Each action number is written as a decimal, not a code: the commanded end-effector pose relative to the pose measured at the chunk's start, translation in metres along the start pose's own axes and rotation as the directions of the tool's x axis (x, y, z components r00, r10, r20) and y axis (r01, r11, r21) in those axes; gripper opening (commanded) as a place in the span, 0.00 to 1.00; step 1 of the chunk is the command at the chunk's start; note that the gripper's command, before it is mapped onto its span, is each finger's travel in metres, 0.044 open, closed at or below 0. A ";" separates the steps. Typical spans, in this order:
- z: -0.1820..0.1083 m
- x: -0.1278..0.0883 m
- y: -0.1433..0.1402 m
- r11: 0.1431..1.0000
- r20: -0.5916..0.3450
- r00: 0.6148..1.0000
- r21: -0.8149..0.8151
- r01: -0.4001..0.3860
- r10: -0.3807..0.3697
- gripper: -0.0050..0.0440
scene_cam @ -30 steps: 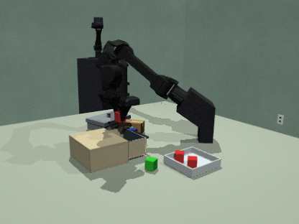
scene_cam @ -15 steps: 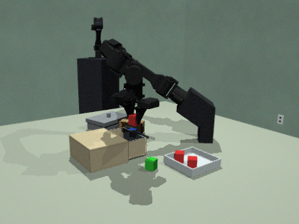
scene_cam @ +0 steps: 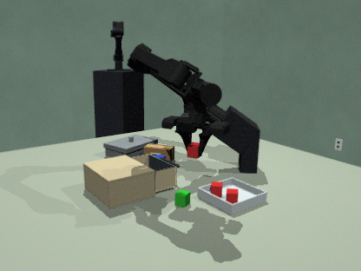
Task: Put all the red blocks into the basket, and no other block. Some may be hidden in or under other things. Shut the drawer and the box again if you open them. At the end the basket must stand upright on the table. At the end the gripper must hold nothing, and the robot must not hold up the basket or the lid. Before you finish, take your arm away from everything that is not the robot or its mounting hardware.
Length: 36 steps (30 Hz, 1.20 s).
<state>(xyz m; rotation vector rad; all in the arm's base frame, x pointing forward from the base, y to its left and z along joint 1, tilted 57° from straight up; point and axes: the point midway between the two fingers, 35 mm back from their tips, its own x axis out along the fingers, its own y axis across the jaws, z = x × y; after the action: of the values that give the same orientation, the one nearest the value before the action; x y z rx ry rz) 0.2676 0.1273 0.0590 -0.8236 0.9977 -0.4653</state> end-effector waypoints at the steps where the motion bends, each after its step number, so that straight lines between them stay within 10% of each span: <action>1: -0.007 -0.001 0.040 0.995 0.002 1.000 -0.097 -0.003 0.003 0.10; 16: -0.061 -0.001 0.148 0.949 0.002 1.000 -0.315 -0.002 0.003 0.10; 25: -0.061 -0.001 0.148 0.949 0.002 1.000 -0.315 -0.002 0.003 0.10; 36: -0.060 0.072 0.148 0.949 0.002 1.000 -0.315 -0.002 0.003 0.10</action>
<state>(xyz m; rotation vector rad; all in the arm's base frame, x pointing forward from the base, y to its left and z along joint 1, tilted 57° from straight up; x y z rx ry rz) 0.2382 0.1653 -0.1008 -1.0952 1.0814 -0.2987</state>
